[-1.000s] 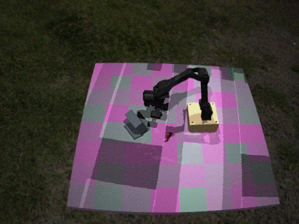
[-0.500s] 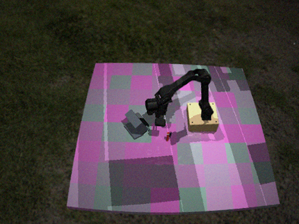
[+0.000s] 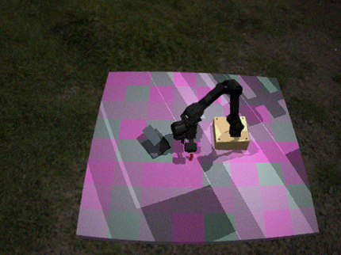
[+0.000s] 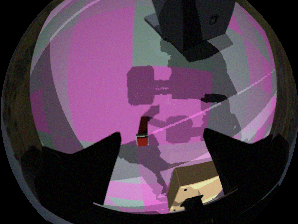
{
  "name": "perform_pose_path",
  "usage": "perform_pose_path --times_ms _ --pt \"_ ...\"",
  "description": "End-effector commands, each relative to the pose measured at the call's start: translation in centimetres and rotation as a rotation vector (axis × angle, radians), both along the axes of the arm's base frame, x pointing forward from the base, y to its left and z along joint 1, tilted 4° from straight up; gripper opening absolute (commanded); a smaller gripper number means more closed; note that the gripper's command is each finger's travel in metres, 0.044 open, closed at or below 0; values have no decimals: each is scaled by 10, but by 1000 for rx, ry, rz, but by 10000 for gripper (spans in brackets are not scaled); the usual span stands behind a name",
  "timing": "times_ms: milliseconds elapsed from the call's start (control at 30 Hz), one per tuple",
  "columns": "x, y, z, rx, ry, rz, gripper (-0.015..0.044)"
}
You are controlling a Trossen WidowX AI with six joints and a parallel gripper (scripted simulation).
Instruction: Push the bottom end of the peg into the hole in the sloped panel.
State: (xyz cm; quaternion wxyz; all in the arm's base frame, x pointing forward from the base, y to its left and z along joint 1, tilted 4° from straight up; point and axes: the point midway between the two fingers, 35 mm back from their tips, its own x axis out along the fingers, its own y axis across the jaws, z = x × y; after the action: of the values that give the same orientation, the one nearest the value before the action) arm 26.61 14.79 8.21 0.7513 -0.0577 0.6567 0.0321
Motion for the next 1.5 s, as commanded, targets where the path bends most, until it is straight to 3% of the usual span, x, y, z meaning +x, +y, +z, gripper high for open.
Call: perform_pose_path --times_ms 0,1467 --pt "-11 11 0 18 23 14 440" --pt "-16 21 -60 31 42 31 440"
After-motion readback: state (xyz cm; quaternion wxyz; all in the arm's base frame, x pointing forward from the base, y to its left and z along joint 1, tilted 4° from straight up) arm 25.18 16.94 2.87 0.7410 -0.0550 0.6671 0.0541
